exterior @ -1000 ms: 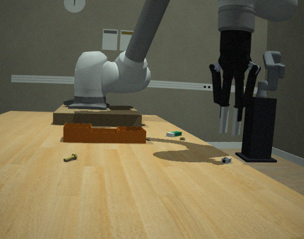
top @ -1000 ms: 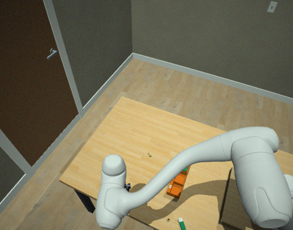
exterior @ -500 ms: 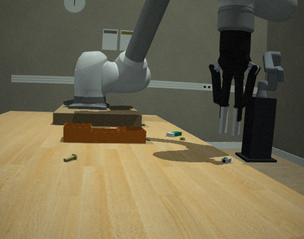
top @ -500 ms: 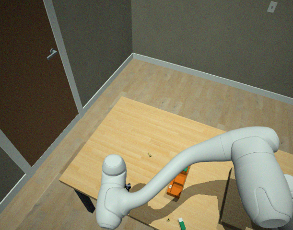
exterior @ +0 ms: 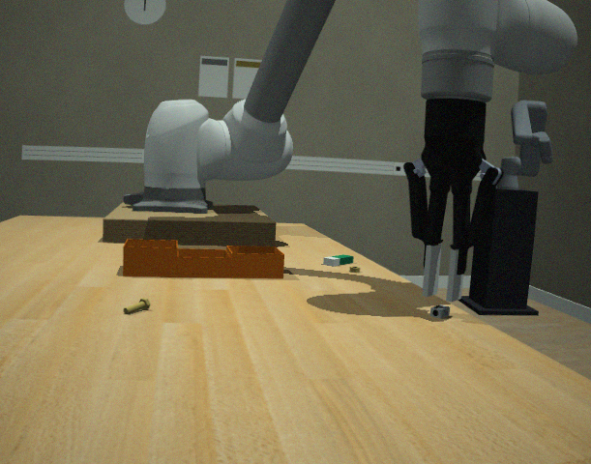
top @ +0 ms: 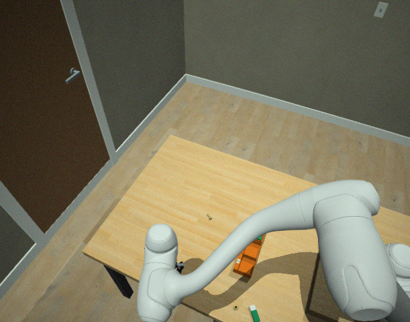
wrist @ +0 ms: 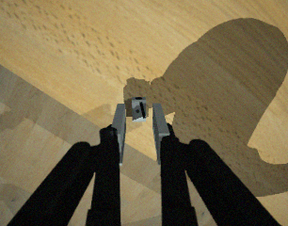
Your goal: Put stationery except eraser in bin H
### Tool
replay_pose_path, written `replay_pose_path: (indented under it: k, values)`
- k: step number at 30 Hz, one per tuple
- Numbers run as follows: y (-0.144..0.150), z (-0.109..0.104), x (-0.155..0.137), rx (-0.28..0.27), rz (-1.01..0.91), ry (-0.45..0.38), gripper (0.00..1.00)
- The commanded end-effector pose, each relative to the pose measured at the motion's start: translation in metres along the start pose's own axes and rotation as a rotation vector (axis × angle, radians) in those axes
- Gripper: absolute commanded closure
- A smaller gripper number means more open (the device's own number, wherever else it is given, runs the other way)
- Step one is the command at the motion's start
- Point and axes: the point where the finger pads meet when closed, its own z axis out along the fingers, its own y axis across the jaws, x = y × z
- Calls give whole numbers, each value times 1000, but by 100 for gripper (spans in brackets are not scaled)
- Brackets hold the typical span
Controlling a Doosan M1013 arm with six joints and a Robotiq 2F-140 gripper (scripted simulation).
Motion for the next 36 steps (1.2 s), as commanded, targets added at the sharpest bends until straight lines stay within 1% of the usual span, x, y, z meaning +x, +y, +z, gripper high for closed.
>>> replay_pose_path:
  k: [1, 8, 14, 26, 27, 36]
  values:
    - [0, 10, 0, 0, 0, 0, 74]
    - [0, 14, 0, 0, 0, 0, 74]
    - [0, 22, 0, 0, 0, 0, 74]
    - [0, 22, 0, 0, 0, 0, 74]
    - [0, 22, 0, 0, 0, 0, 85]
    - [0, 22, 0, 0, 0, 0, 85]
